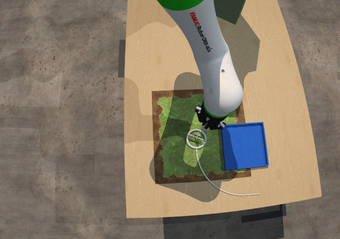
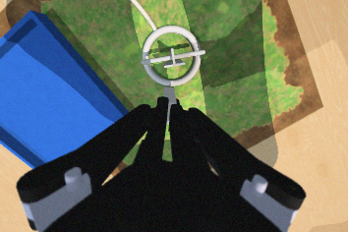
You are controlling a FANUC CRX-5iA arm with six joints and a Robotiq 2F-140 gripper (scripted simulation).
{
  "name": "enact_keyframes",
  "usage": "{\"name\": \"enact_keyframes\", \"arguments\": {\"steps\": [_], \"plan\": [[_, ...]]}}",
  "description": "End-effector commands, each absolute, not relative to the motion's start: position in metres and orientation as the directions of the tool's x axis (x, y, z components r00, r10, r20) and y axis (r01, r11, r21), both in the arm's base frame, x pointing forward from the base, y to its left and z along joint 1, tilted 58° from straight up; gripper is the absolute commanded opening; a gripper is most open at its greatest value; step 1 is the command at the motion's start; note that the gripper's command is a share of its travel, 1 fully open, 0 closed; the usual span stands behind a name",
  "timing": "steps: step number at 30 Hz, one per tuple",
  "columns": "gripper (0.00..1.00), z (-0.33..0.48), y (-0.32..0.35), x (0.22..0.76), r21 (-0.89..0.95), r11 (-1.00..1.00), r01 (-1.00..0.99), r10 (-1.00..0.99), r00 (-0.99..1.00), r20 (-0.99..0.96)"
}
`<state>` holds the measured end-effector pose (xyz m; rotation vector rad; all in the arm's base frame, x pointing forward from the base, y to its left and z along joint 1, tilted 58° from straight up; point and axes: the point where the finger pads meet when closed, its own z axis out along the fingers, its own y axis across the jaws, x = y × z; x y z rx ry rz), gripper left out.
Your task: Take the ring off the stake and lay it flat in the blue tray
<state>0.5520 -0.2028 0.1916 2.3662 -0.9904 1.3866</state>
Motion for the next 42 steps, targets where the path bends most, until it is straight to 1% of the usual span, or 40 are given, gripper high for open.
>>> {"name": "enact_keyframes", "arguments": {"steps": [1, 42], "plan": [[0.10, 0.193, -0.203, 0.552, -0.137, -0.747, -0.651, -0.438, 0.325, 0.838], [0.10, 0.212, -0.213, 0.560, -0.138, -0.747, -0.651, -0.438, 0.325, 0.838]]}}
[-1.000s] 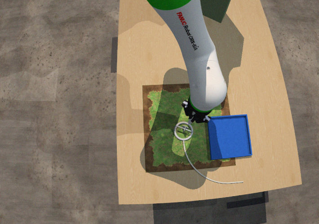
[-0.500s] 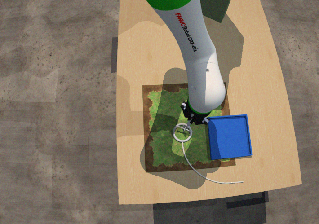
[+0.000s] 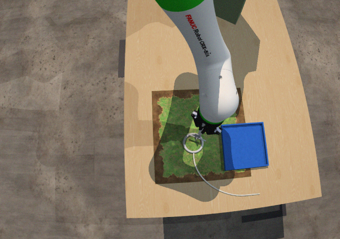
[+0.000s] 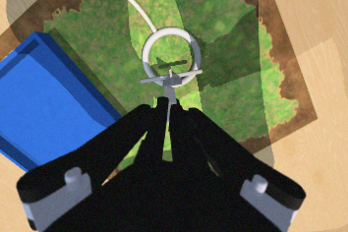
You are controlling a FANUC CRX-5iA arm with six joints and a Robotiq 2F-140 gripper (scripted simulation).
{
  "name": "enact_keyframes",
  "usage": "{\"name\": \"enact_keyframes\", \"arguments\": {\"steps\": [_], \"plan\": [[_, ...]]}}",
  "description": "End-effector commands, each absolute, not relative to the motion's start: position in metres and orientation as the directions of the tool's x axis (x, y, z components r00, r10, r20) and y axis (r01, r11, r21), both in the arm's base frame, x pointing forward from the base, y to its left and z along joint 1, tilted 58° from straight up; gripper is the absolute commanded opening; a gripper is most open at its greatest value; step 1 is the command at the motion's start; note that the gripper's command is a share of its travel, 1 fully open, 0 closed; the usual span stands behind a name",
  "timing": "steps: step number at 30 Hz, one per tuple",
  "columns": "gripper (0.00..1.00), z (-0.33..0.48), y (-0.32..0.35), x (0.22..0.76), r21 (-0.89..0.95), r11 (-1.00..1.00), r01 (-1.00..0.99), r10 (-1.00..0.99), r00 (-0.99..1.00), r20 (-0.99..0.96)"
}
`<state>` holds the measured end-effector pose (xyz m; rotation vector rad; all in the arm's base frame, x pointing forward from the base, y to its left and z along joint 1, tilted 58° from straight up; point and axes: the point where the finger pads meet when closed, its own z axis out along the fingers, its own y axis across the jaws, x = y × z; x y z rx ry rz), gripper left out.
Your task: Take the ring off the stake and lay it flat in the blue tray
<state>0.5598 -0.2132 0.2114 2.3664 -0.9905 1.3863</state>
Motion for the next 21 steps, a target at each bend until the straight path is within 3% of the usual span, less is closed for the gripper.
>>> {"name": "enact_keyframes", "arguments": {"steps": [1, 21], "plan": [[0.10, 0.212, -0.213, 0.559, -0.138, -0.747, -0.651, -0.438, 0.325, 0.838], [0.10, 0.249, -0.178, 0.512, -0.138, -0.747, -0.651, -0.438, 0.325, 0.838]]}}
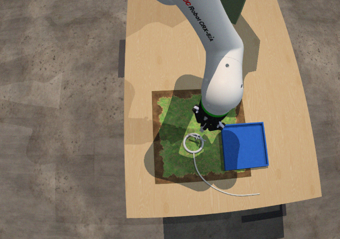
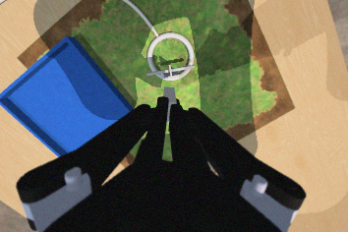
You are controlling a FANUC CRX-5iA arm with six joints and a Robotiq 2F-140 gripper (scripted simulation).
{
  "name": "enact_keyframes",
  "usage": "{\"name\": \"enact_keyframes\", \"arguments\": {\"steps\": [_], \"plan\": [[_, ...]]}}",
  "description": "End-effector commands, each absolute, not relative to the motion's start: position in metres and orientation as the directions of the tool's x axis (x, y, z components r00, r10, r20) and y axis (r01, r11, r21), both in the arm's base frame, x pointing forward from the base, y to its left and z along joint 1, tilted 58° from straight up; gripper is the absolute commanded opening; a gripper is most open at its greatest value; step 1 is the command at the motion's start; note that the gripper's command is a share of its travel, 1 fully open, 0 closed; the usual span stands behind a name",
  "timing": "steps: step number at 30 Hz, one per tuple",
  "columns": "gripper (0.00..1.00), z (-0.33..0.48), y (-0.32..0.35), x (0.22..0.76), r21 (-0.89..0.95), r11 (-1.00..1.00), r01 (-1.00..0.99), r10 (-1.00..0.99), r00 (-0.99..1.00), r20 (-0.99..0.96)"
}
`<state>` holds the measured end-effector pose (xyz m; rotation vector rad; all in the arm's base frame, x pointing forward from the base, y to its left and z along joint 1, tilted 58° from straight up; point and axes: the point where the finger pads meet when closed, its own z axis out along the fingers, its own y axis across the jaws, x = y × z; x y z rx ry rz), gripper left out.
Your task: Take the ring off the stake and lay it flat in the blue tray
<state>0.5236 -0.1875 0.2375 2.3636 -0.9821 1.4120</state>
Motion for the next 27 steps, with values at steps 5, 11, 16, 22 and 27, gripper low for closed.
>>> {"name": "enact_keyframes", "arguments": {"steps": [5, 11, 16, 22, 27], "plan": [[0.10, 0.2558, -0.1718, 0.5031, -0.138, -0.747, -0.651, -0.438, 0.325, 0.838], [0.10, 0.2567, -0.1709, 0.5019, -0.138, -0.747, -0.651, -0.438, 0.325, 0.838], [0.10, 0.2567, -0.1709, 0.5019, -0.138, -0.747, -0.651, -0.438, 0.325, 0.838], [0.10, 0.2567, -0.1709, 0.5019, -0.138, -0.747, -0.651, -0.438, 0.325, 0.838], [0.10, 0.2567, -0.1709, 0.5019, -0.138, -0.747, -0.651, -0.438, 0.325, 0.838]]}}
